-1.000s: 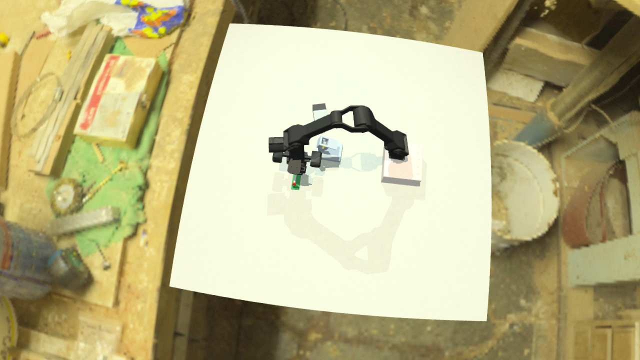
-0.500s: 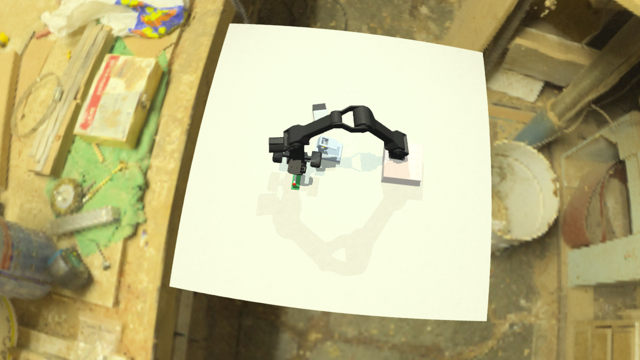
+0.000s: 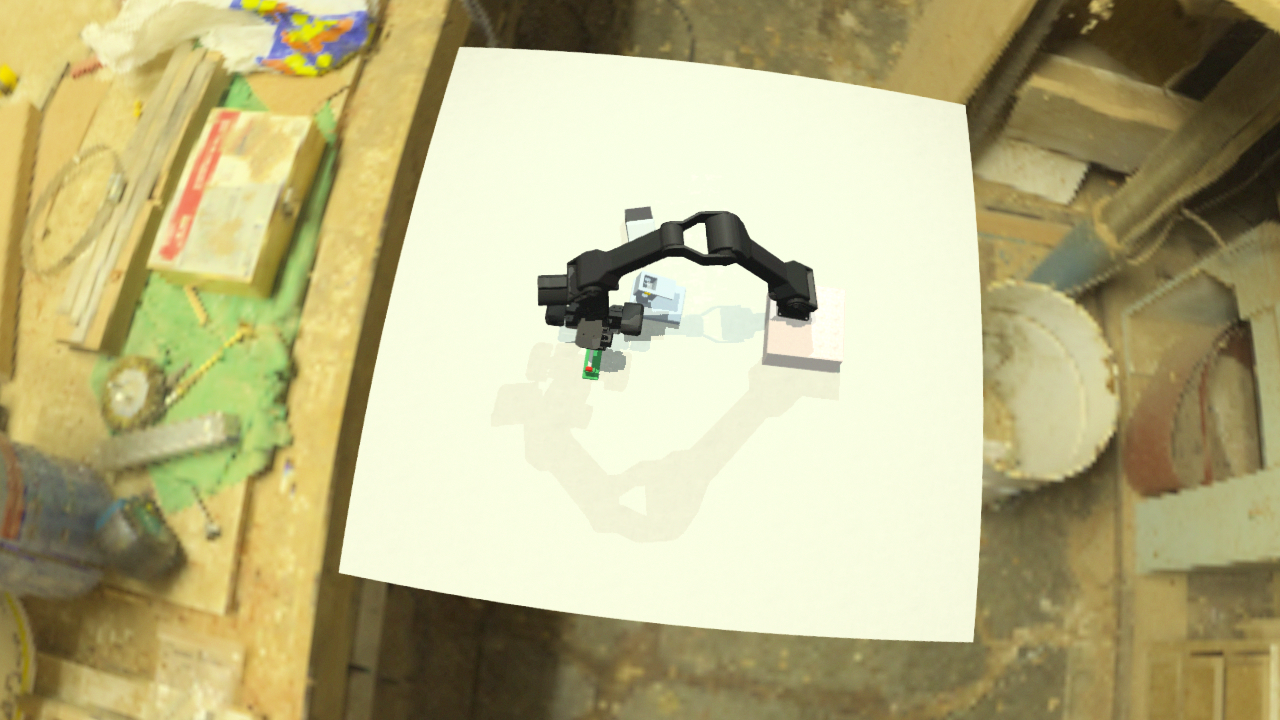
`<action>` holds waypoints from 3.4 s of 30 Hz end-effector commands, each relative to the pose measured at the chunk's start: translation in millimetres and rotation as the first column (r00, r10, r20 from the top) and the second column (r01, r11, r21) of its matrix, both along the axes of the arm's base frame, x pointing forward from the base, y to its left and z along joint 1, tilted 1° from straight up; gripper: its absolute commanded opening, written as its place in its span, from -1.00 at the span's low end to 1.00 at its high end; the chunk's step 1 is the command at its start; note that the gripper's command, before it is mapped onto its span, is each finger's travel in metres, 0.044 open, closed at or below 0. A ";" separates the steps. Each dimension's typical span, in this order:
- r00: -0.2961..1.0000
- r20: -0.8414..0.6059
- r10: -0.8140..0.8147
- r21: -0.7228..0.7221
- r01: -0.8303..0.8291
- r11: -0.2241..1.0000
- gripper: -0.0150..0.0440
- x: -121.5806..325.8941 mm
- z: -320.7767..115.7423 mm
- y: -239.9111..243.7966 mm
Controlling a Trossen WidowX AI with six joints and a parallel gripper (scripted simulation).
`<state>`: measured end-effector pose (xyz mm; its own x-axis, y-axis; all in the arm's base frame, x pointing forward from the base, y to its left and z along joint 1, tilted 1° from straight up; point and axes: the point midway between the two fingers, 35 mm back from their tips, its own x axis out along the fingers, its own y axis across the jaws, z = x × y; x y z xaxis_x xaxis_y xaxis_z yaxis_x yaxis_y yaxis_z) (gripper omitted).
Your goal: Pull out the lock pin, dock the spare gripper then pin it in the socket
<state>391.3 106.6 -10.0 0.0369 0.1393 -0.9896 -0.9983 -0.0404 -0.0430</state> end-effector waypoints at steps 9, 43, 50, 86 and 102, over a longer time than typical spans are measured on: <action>1.000 -0.009 0.000 -0.002 0.000 1.000 1.00 -3.0 18.2 -0.8; 0.999 -0.036 0.000 -0.008 0.000 1.000 1.00 -13.4 86.1 -3.1; 0.999 -0.035 0.000 -0.008 0.000 1.000 1.00 -12.6 115.4 -3.3; -0.919 -0.130 -0.372 -0.542 0.380 -0.750 1.00 -47.8 107.3 -241.9; -0.962 -0.082 -0.259 -0.569 0.258 -0.781 1.00 -50.4 100.8 -248.6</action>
